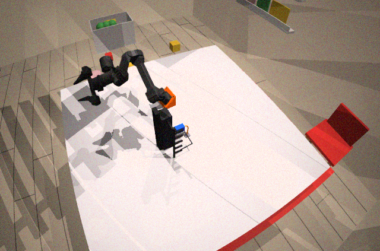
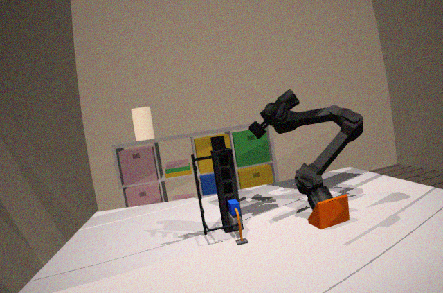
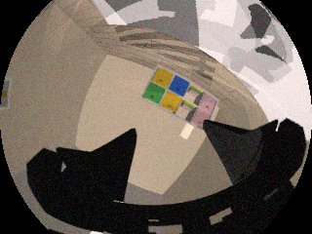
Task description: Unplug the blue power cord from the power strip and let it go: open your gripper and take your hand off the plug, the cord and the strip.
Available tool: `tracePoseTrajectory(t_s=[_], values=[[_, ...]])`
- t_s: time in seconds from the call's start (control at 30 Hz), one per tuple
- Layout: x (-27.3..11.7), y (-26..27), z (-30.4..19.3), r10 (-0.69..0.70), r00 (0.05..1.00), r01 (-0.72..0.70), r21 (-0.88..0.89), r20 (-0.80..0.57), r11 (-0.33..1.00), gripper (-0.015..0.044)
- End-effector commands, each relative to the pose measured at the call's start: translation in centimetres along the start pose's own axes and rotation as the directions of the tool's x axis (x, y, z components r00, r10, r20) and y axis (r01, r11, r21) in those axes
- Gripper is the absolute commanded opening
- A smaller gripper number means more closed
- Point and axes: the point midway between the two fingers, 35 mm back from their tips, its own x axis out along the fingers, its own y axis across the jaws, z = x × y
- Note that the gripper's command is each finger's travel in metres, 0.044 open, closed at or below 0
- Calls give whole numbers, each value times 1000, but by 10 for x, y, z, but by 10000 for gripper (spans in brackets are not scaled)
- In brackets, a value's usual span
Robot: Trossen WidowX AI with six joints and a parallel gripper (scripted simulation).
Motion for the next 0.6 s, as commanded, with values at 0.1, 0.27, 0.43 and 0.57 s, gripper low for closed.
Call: tracePoseTrajectory(t_s=[0.1,0.27,0.43,0.57], values=[[1,-16,-7,-46,999,44,-92,-18,995,295],[0,-53,-27,-164,983,138,-268,-78,953,164],[-16,-114,-61,-364,913,210,-554,-183,806,160],[-41,-159,-87,-513,819,171,-743,-258,647,160]])
